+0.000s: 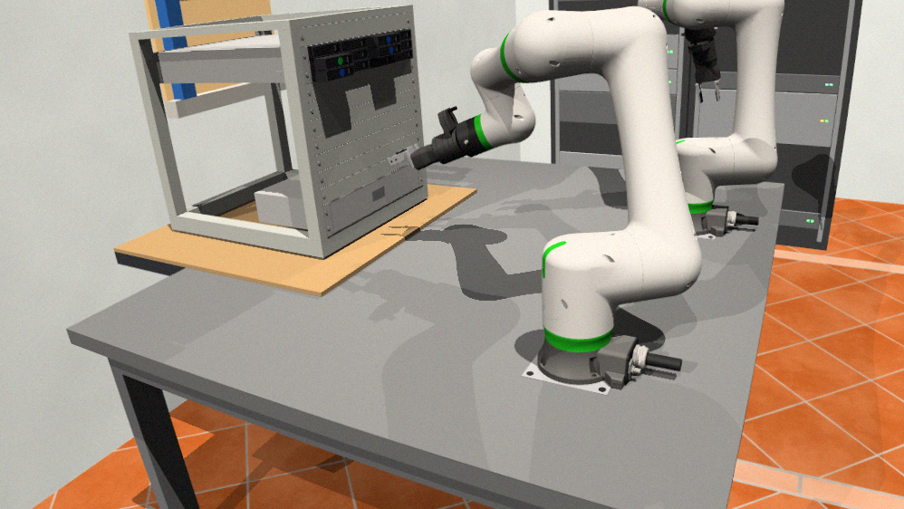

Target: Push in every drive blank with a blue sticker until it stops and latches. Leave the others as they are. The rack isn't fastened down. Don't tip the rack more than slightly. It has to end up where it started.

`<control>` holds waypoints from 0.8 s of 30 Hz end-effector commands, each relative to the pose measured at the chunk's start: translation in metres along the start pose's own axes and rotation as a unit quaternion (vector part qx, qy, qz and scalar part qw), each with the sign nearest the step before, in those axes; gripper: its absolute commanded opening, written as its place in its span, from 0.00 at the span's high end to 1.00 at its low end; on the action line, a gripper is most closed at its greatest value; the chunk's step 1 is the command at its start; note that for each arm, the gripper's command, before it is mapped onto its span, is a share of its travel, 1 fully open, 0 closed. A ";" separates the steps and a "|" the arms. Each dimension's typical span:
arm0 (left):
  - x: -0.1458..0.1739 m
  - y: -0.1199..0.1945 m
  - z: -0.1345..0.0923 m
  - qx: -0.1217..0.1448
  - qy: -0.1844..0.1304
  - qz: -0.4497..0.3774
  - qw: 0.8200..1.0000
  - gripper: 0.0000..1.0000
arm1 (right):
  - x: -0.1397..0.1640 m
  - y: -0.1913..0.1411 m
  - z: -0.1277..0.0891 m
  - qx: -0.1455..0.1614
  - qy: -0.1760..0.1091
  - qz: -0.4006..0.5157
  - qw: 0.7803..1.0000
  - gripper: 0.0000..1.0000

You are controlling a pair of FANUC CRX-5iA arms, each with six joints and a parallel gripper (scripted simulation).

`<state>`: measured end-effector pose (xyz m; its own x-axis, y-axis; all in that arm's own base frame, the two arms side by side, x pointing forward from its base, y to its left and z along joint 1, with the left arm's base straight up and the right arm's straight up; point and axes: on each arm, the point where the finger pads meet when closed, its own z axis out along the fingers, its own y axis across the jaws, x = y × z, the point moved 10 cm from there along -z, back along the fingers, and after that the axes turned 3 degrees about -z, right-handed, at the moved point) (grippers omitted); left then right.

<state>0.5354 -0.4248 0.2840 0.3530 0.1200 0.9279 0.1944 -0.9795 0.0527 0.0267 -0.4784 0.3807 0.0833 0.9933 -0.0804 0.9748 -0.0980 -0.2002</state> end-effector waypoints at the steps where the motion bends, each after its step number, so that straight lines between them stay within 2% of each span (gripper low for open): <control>1: 0.017 0.001 -0.017 -0.012 0.017 -0.058 0.998 0.00 | -0.001 -0.021 0.002 -0.039 0.025 -0.018 0.999 0.00; 3: 0.017 0.001 -0.017 -0.012 0.017 -0.058 0.998 0.00 | -0.001 -0.021 0.002 -0.039 0.025 -0.018 0.999 0.00; 10: 0.048 0.001 -0.053 -0.041 0.040 -0.177 0.983 0.00 | -0.001 -0.042 0.002 -0.084 0.034 -0.039 0.995 0.00; 18: 0.083 -0.003 -0.094 -0.080 0.059 -0.314 0.944 0.00 | -0.001 -0.050 0.001 -0.102 0.036 -0.048 0.993 0.00; 20: 0.083 -0.003 -0.094 -0.080 0.059 -0.314 0.944 0.00 | -0.001 -0.050 0.001 -0.102 0.036 -0.048 0.993 0.00; 24: 0.098 -0.006 -0.113 -0.100 0.064 -0.379 0.918 0.00 | -0.001 -0.050 0.001 -0.103 0.036 -0.048 0.993 0.00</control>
<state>0.4734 -0.4265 0.4031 0.0990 0.7156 0.6915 0.1835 -0.6961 0.6941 -0.0225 -0.4744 0.3889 -0.0047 1.0000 0.0017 1.0000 0.0047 0.0002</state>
